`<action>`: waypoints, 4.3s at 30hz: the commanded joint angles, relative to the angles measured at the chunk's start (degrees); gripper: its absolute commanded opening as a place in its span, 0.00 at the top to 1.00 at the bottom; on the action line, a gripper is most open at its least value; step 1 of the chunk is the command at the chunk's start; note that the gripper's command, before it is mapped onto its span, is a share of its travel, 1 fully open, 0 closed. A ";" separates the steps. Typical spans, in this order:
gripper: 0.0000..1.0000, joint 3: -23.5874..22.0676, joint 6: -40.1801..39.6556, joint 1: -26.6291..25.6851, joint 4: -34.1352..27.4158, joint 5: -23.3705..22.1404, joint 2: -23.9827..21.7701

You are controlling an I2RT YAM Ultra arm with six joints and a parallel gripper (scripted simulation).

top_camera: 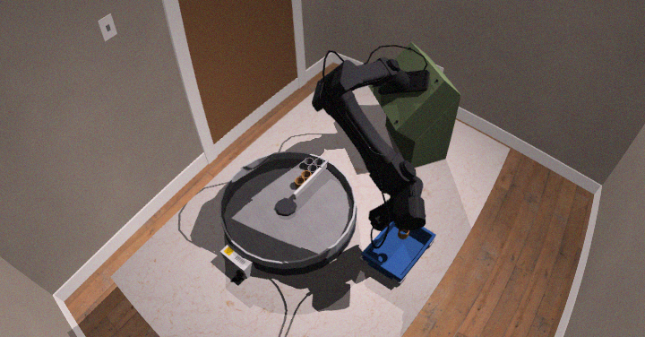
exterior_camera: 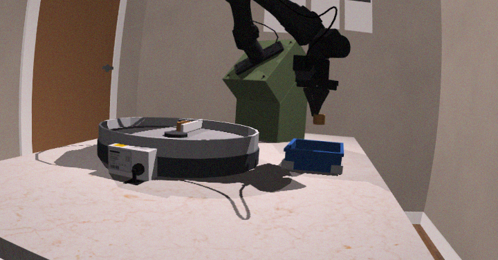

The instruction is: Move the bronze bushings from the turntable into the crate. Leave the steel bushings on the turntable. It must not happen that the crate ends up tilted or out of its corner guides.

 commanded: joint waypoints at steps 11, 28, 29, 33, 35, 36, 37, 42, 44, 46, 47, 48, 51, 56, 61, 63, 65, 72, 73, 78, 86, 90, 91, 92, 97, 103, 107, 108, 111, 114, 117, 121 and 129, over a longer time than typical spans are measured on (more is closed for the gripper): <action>1.00 -0.26 -0.41 1.68 1.46 0.93 -2.03; 1.00 -0.25 -0.42 1.68 1.36 0.93 -2.03; 1.00 -0.25 -0.42 1.68 1.36 0.93 -2.03; 1.00 -0.25 -0.42 1.68 1.36 0.93 -2.03; 1.00 -0.25 -0.42 1.68 1.36 0.93 -2.03; 1.00 -0.25 -0.42 1.68 1.36 0.93 -2.03; 1.00 -0.25 -0.42 1.68 1.36 0.93 -2.03; 1.00 -0.25 -0.42 1.68 1.36 0.93 -2.03; 1.00 -0.45 -0.61 1.61 1.85 0.91 -1.95; 1.00 -1.56 -1.17 1.13 2.66 0.82 -0.37; 1.00 -1.93 -1.61 -0.30 3.35 0.72 0.78; 1.00 -2.09 -2.17 -0.75 4.27 0.32 1.16; 1.00 -2.50 -4.27 -2.40 7.65 -0.81 2.70; 1.00 -0.25 -6.35 -2.69 10.89 -1.23 4.29; 1.00 -0.25 -7.18 -3.28 12.19 -1.19 3.14; 1.00 -0.18 -7.26 -3.30 12.31 -1.19 3.82; 1.00 -0.17 -7.29 -3.31 12.37 -1.19 3.85; 1.00 -0.16 -7.33 -3.32 12.42 -1.20 3.88; 1.00 -0.16 -7.23 -3.32 12.43 -1.20 3.88; 1.00 -0.15 -7.22 -3.33 12.28 -1.20 3.90; 1.00 -0.15 -7.22 -3.33 12.28 -1.20 3.90; 1.00 -0.15 -7.22 -3.33 12.28 -1.20 3.90; 1.00 -0.15 -7.22 -3.33 12.28 -1.20 3.90; 1.00 -0.15 -7.22 -3.33 12.28 -1.20 3.90; 1.00 -0.04 -6.92 -3.26 12.15 -1.12 4.98; 1.00 0.34 -6.10 -3.01 11.41 -0.83 4.31; 1.00 0.30 -6.26 -3.01 12.00 -0.76 3.66; 1.00 0.32 -6.27 -3.01 11.99 -0.76 3.68; 1.00 0.33 -6.28 -3.01 11.99 -0.76 3.69; 1.00 0.33 -6.28 -3.01 11.99 -0.76 3.69; 1.00 0.33 -6.28 -3.01 11.99 -0.76 3.69; 1.00 0.33 -6.28 -3.01 11.99 -0.76 3.69; 1.00 0.33 -6.28 -3.01 11.99 -0.76 3.69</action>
